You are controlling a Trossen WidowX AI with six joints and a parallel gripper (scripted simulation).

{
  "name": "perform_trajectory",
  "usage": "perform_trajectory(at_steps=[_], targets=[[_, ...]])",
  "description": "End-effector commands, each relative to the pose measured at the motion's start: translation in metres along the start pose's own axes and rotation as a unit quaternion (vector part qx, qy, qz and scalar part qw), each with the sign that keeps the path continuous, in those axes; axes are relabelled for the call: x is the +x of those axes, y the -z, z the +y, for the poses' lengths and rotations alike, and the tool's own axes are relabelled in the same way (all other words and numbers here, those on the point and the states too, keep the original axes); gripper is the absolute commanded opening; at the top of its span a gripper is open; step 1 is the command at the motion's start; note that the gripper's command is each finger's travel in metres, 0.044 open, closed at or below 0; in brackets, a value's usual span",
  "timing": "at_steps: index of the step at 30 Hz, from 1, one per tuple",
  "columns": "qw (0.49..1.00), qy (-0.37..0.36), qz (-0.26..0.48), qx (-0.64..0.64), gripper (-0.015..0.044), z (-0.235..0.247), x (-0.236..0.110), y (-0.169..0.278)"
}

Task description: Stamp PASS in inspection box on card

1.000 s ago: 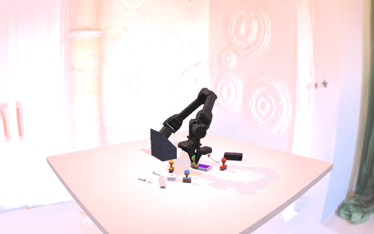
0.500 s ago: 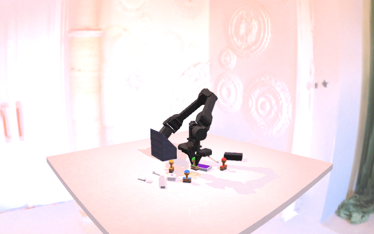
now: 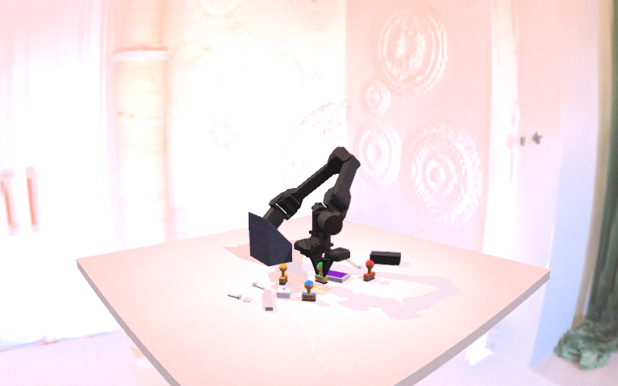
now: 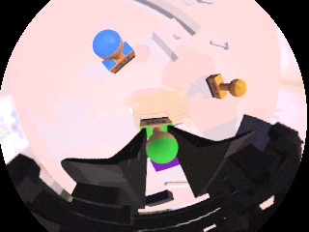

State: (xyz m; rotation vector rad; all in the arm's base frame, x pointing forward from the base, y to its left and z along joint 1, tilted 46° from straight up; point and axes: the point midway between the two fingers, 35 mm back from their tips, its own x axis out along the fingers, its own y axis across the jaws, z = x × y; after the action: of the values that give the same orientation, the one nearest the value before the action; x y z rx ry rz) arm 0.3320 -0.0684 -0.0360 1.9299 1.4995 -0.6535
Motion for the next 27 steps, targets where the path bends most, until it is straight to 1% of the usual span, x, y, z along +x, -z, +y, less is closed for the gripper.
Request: perform_trajectory(at_steps=[1,27], targets=[[1.0,0.001,0.002,0.003,0.0,-0.001,0.003,0.001],[1.0,0.001,0.003,0.003,0.0,-0.002,0.016,0.002]])
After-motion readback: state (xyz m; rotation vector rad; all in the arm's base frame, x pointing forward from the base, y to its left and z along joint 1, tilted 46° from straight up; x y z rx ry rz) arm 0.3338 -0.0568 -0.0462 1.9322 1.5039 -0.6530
